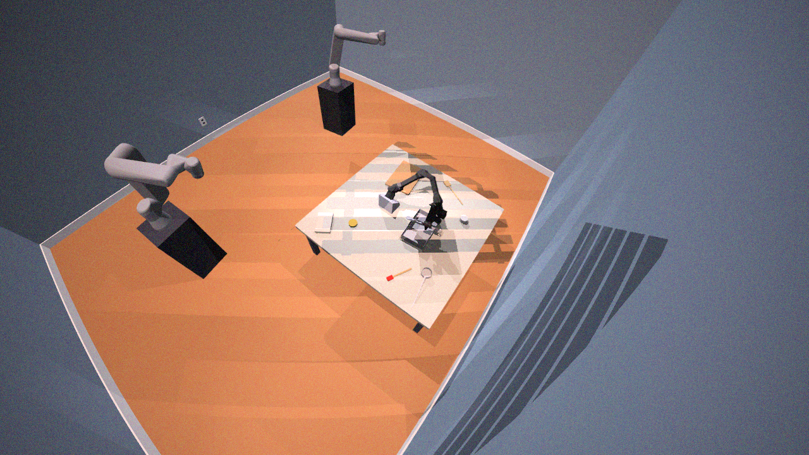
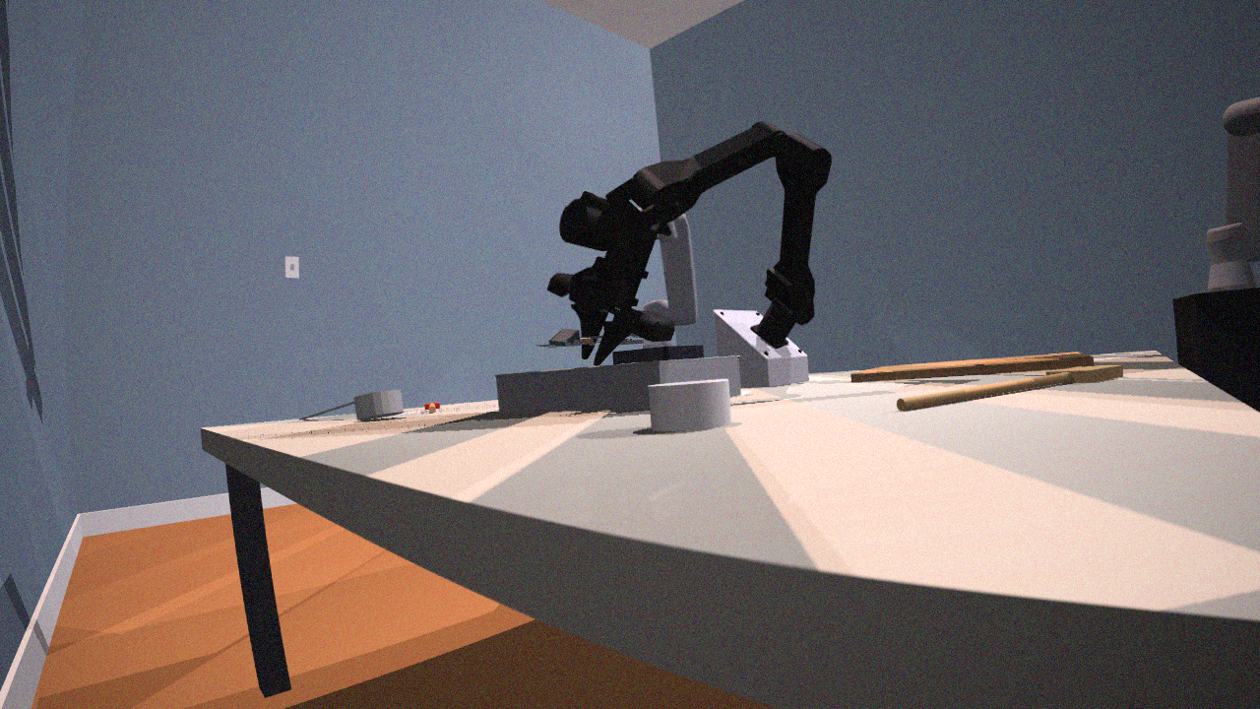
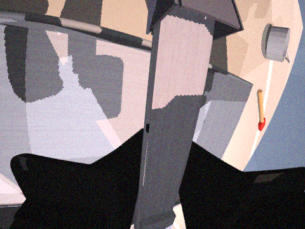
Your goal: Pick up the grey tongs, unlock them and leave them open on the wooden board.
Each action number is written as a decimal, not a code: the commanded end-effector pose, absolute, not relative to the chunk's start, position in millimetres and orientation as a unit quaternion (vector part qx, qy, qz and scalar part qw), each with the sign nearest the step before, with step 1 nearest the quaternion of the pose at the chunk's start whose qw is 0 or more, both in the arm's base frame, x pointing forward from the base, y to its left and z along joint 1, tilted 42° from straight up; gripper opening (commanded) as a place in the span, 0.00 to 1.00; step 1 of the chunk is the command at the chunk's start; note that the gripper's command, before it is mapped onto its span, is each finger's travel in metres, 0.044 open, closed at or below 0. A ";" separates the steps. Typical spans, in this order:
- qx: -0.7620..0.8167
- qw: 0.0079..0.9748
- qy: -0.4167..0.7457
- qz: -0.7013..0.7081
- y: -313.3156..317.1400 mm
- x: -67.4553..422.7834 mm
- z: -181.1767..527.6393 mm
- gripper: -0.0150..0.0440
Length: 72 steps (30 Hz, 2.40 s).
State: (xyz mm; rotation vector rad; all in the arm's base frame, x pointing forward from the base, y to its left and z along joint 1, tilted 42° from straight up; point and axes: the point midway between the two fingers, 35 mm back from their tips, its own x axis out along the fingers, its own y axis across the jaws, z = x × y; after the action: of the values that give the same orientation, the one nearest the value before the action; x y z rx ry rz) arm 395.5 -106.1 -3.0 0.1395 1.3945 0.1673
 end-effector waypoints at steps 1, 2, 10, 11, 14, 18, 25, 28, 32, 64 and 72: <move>0.064 0.770 0.631 0.067 -134.6 391.7 28.6 0.00; 0.064 0.770 0.631 0.067 -134.6 391.7 28.6 0.00; 0.064 0.770 0.631 0.067 -134.6 391.7 28.6 0.00; 0.064 0.770 0.631 0.067 -134.6 391.7 28.6 0.00; 0.069 0.768 0.632 0.075 -134.3 391.9 27.8 0.00; 0.086 0.761 0.634 0.104 -133.5 392.4 25.7 0.00; 0.127 0.748 0.632 0.162 -132.4 393.8 23.2 0.00; 0.146 0.742 0.627 0.185 -132.3 394.5 22.9 0.00; 0.172 0.736 0.618 0.214 -132.6 395.7 23.1 0.00; 0.148 0.743 0.575 0.307 -76.2 400.0 96.9 0.00; 0.107 0.751 0.558 0.336 -38.4 390.8 140.3 0.00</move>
State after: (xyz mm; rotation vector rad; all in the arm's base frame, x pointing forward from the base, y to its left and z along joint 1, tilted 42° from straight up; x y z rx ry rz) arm 395.5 -49.7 123.6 0.2617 1.2404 0.7133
